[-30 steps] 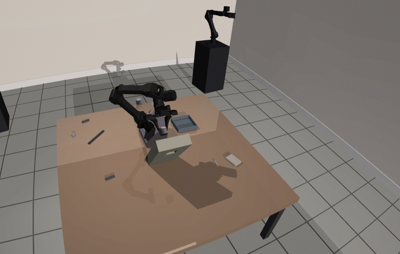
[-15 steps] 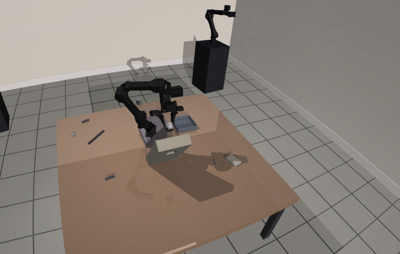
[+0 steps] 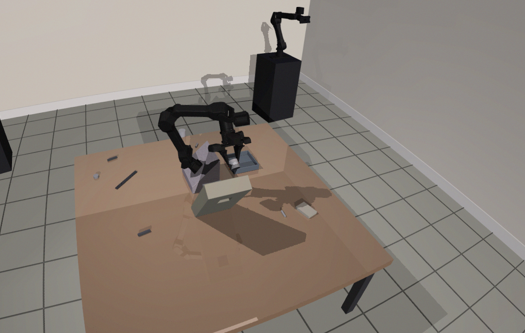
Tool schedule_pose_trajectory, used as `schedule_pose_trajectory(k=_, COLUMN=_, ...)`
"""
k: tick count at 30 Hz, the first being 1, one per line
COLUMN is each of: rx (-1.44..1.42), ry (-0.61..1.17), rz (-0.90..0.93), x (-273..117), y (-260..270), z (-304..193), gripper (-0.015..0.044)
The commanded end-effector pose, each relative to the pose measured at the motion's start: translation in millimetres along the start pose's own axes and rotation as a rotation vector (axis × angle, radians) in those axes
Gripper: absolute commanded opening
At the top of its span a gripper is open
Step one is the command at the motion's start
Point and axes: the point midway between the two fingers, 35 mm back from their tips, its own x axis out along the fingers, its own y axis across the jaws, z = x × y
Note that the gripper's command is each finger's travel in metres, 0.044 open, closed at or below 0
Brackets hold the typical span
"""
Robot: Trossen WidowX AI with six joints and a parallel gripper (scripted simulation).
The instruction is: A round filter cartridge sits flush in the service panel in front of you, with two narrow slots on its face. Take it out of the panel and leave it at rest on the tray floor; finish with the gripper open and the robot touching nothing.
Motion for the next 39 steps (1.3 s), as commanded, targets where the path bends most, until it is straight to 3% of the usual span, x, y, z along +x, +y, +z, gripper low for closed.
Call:
schedule_pose_trajectory(k=1, rx=-0.164, ry=0.013, rz=0.092, x=-9, y=33, z=-14, gripper=0.0)
schedule_pose_trajectory(k=18, rx=-0.867, ry=-0.03, rz=0.497, x=-54, y=149, z=-86, gripper=0.0)
schedule_pose_trajectory(k=29, rx=-0.908, ry=-0.036, rz=0.521, x=-56, y=156, z=-94, gripper=0.0)
schedule_pose_trajectory(k=39, rx=-1.091, ry=-0.041, rz=0.633, x=-45, y=187, z=-166, gripper=0.0)
